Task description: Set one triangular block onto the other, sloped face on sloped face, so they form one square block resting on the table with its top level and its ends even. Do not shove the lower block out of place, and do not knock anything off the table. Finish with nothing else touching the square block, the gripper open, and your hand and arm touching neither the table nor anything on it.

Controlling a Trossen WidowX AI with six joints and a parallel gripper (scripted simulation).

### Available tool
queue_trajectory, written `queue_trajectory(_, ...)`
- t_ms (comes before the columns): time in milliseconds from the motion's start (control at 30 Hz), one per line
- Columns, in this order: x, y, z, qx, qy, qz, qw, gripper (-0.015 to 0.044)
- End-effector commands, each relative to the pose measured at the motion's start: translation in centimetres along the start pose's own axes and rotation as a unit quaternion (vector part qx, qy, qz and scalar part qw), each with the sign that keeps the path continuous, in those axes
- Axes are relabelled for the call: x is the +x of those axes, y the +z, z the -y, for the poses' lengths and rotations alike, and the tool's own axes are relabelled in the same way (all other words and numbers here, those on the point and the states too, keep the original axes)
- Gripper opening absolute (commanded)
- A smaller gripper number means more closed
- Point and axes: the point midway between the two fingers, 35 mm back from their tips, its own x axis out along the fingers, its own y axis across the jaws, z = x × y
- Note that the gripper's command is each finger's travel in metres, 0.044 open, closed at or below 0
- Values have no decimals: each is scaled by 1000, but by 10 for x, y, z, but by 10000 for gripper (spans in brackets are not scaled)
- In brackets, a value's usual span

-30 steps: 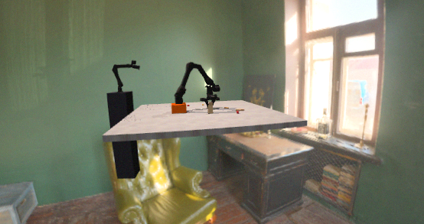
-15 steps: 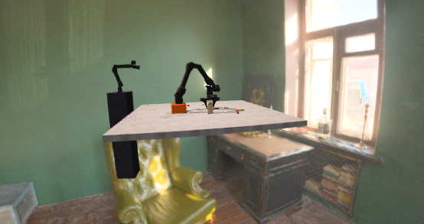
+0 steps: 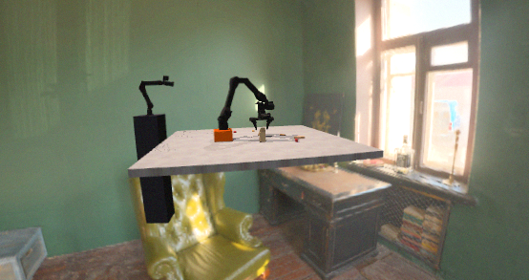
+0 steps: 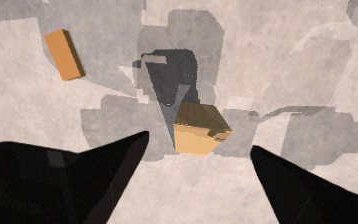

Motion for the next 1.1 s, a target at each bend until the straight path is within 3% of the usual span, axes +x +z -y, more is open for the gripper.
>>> queue_trajectory(0,-22,0,-2,0,6,-1,1000,440)
queue_trajectory(300,-17,4,-4,-1,6,-17,1000,440)
queue_trajectory(567,-49,54,-1,-1,6,-208,978,440)
queue_trajectory(1067,-42,52,-2,-1,7,-212,977,440)
